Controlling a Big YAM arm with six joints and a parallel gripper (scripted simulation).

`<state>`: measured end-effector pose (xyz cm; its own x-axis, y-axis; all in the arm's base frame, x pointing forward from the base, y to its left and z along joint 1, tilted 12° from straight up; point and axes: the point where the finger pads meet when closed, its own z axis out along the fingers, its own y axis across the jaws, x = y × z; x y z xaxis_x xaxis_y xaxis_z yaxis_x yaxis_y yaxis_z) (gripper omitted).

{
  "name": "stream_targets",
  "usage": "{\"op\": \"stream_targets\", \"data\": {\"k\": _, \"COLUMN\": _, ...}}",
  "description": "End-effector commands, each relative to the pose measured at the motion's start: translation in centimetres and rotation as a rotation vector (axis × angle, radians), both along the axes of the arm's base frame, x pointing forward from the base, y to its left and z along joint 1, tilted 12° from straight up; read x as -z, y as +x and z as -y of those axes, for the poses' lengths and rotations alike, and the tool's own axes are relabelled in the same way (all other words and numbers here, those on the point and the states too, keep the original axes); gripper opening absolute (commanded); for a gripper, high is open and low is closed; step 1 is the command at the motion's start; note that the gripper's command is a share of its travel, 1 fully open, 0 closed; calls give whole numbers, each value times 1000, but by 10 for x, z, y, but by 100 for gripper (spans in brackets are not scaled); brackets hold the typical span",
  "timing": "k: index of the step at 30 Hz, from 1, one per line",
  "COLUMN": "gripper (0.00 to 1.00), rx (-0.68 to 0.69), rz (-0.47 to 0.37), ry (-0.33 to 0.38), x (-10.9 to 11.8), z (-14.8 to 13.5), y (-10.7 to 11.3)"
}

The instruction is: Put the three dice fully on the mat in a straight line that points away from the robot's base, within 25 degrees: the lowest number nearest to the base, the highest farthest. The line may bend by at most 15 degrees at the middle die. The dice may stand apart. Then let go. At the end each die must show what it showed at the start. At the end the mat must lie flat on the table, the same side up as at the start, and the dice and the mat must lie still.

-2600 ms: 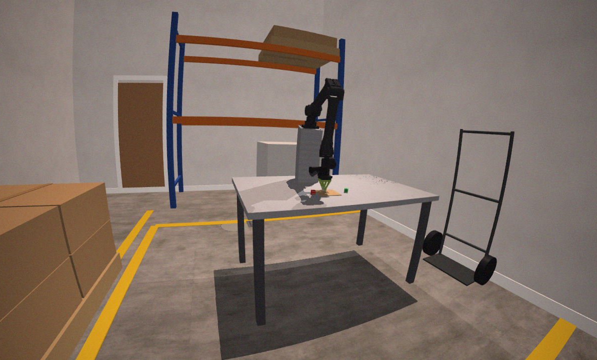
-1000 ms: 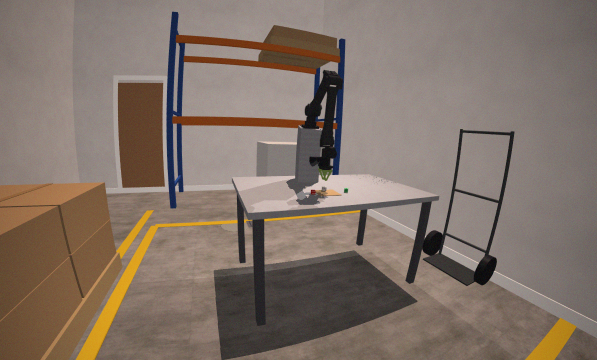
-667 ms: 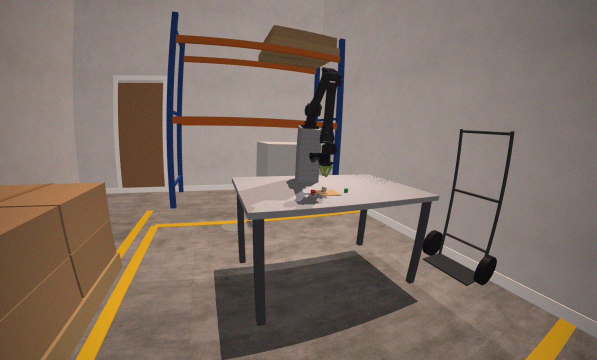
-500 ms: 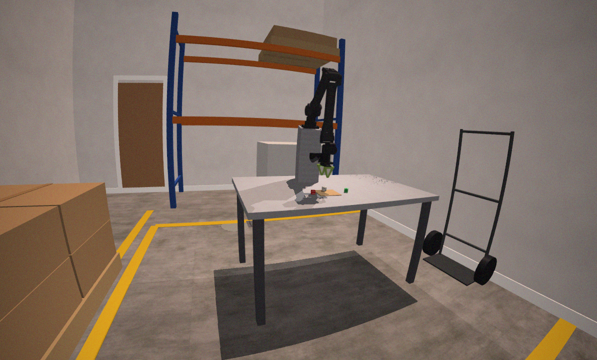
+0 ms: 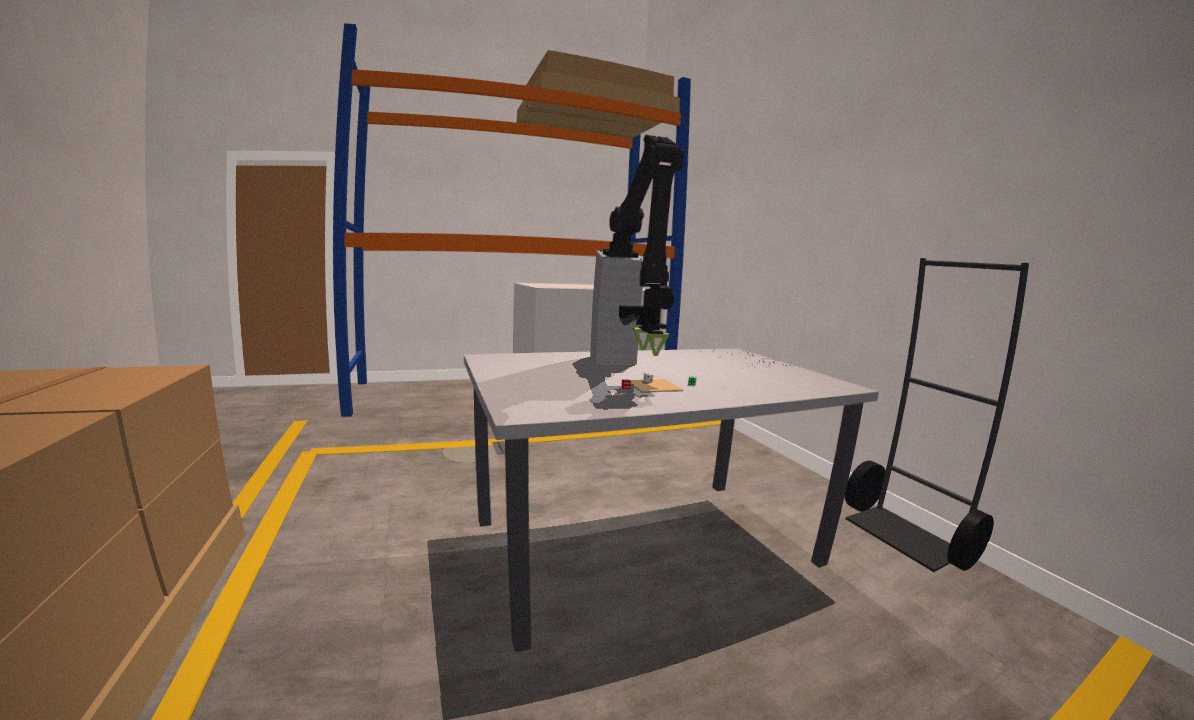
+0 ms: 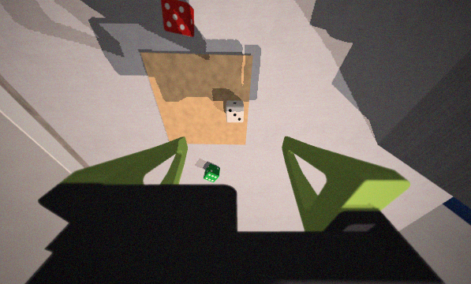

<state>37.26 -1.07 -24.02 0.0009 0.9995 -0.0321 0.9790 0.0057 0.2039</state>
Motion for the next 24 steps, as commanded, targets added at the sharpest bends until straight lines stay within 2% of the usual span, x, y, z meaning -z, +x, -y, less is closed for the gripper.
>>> {"op": "stream_targets", "data": {"k": 1, "gripper": 100, "rx": 0, "rz": -16, "ry": 1, "x": 3, "z": -3, "y": -6}}
{"op": "stream_targets", "data": {"k": 12, "gripper": 100, "rx": -57, "rz": -17, "ry": -13, "x": 4, "z": 5, "y": -2}}
{"op": "stream_targets", "data": {"k": 18, "gripper": 100, "rx": -226, "rz": -26, "ry": -45, "x": 5, "z": 10, "y": 2}}
{"op": "stream_targets", "data": {"k": 20, "gripper": 100, "rx": -226, "rz": -26, "ry": -45, "x": 5, "z": 10, "y": 2}}
{"op": "stream_targets", "data": {"k": 24, "gripper": 100, "rx": -413, "rz": -31, "ry": -82, "x": 5, "z": 15, "y": 6}}
